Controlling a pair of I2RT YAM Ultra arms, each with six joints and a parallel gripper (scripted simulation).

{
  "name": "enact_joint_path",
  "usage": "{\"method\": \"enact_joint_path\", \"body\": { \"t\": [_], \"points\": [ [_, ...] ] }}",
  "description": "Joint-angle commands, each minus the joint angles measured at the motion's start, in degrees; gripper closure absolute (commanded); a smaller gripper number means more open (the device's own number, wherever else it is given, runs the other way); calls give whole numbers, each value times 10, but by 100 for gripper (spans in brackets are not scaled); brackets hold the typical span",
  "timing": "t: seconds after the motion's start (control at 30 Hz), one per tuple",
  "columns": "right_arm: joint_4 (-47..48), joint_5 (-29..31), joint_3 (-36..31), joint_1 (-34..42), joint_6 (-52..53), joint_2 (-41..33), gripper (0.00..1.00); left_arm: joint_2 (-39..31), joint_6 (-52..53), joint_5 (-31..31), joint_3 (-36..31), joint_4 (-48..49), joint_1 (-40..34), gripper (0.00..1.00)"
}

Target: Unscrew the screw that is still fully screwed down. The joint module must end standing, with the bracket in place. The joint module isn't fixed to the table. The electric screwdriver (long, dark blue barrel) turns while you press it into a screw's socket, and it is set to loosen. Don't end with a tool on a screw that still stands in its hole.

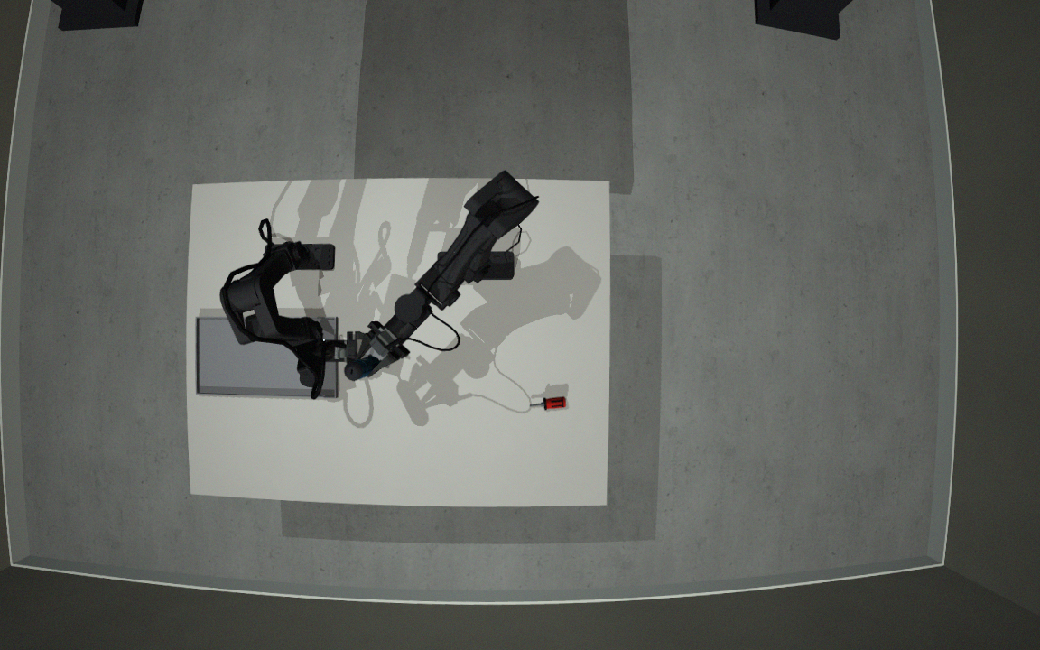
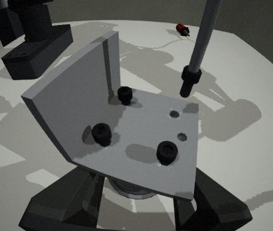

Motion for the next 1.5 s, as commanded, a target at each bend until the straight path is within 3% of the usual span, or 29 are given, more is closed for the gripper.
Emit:
{"method": "enact_joint_path", "body": {
  "t": [0.0, 1.47],
  "points": [
    [-1, -9, 0, 7, -2, -8, 41, -26, 0, 2, 32, 39, 8, 58],
    [-1, -9, 0, 7, -2, -8, 41, -50, 5, -1, 53, 2, 7, 58]
  ]
}}
